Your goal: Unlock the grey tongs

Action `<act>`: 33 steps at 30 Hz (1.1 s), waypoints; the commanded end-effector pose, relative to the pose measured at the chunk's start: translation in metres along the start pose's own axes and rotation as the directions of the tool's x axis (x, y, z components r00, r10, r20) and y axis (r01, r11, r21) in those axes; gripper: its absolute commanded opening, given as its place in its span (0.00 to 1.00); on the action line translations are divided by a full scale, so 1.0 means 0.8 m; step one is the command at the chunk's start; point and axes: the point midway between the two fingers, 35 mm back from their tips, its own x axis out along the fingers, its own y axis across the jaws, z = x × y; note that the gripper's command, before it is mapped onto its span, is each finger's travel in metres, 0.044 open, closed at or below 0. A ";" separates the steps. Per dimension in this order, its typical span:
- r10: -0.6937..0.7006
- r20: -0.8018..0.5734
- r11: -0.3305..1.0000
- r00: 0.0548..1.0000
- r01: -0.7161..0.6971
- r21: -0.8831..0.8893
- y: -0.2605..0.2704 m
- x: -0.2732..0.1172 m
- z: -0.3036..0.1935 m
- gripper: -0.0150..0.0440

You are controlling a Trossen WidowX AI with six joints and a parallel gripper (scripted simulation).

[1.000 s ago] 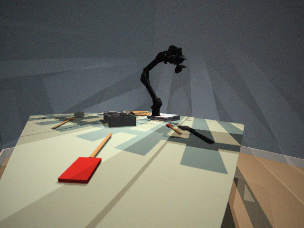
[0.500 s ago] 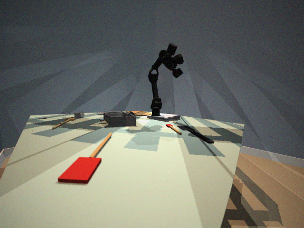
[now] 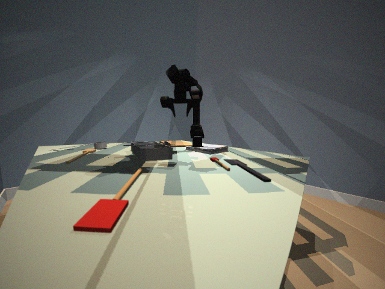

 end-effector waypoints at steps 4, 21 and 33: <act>0.063 -0.081 0.904 0.995 -0.022 0.427 -0.102 0.031 -0.068 0.69; 0.158 -0.021 0.489 0.987 -0.060 0.870 -0.210 0.036 -0.188 0.69; 0.158 -0.020 0.489 0.987 -0.060 0.870 -0.209 0.056 -0.188 0.69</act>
